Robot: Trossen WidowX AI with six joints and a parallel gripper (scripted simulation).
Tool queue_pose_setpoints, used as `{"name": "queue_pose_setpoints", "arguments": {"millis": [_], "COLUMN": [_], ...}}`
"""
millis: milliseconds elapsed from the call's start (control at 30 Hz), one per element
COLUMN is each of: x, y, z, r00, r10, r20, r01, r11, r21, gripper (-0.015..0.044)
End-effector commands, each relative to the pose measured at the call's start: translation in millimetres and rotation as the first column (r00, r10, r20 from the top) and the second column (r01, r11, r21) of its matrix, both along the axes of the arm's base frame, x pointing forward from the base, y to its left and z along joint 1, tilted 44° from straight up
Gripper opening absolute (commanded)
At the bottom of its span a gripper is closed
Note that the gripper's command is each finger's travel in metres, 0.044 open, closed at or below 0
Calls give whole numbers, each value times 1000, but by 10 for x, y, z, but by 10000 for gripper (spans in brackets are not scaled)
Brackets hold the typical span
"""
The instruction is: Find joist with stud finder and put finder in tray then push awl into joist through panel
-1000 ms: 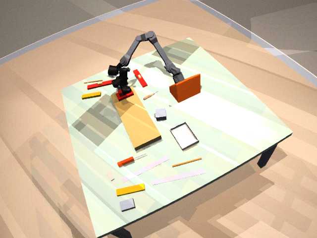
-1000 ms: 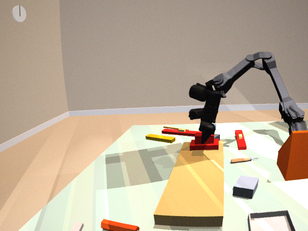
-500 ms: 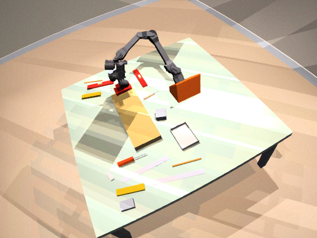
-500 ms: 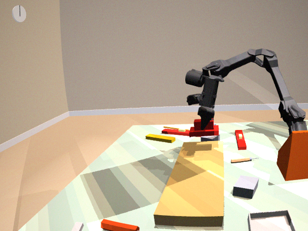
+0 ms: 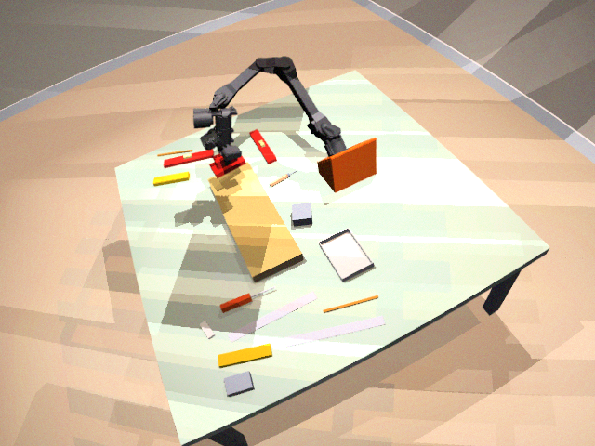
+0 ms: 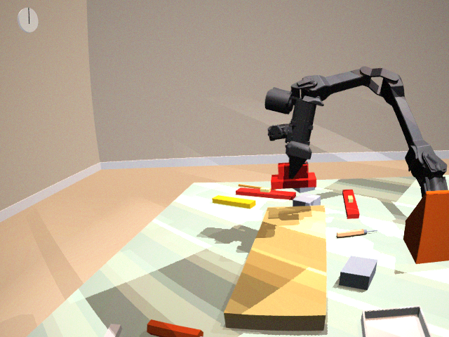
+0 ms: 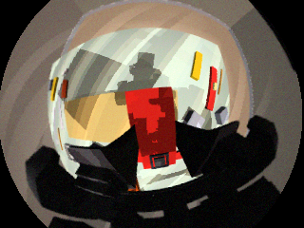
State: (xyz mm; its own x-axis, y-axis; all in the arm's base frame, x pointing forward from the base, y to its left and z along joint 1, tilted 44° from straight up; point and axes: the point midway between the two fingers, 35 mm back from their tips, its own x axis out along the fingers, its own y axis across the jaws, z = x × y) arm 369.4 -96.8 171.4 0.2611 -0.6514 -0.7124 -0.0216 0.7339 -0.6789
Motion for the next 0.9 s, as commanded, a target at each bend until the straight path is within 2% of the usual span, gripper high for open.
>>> {"name": "queue_pose_setpoints", "arguments": {"millis": [0,433,867], "x": [143,274,-23], "y": [325,1354,2320], "z": [-205,-1023,-1850], "r00": [995,905,719], "r10": [93,363,581], "r20": [-43,-221,-381], "r01": [-92,-341,-529], "r11": [995,931,813], "r21": [31,133,242], "gripper": [0,0,0]}}
